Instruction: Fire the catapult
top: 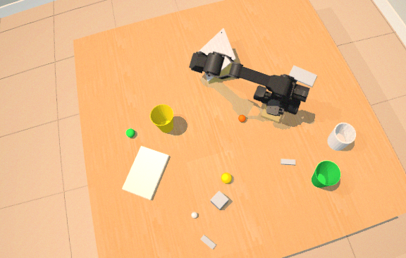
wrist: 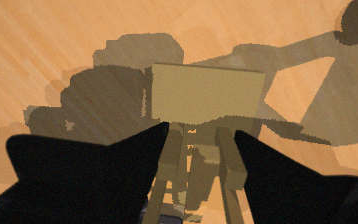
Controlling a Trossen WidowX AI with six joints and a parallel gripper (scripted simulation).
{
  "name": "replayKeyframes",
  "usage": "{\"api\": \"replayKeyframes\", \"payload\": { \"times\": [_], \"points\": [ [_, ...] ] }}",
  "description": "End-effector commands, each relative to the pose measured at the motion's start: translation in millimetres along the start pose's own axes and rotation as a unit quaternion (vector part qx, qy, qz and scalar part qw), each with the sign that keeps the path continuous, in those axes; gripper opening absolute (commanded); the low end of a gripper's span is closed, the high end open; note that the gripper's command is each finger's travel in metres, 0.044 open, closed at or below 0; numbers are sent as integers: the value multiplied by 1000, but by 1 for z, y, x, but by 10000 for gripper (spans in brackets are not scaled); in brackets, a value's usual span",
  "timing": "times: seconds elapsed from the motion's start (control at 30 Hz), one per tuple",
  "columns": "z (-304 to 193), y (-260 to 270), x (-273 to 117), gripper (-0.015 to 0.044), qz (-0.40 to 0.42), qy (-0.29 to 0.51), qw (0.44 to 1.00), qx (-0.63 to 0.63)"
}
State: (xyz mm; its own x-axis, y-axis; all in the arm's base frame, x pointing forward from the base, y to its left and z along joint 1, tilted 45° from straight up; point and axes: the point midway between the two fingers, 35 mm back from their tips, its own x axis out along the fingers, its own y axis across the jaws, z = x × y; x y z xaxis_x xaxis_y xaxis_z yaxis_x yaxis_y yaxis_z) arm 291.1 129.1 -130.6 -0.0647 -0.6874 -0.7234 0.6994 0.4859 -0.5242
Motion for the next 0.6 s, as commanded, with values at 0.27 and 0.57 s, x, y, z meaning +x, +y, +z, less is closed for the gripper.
{"api": "replayKeyframes", "payload": {
  "times": [0.27,0.57],
  "points": [
    [0,4,-36,440,1,1,1000,0],
    [-1,2,-82,440,3,-3,1000,-4]
  ]
}}
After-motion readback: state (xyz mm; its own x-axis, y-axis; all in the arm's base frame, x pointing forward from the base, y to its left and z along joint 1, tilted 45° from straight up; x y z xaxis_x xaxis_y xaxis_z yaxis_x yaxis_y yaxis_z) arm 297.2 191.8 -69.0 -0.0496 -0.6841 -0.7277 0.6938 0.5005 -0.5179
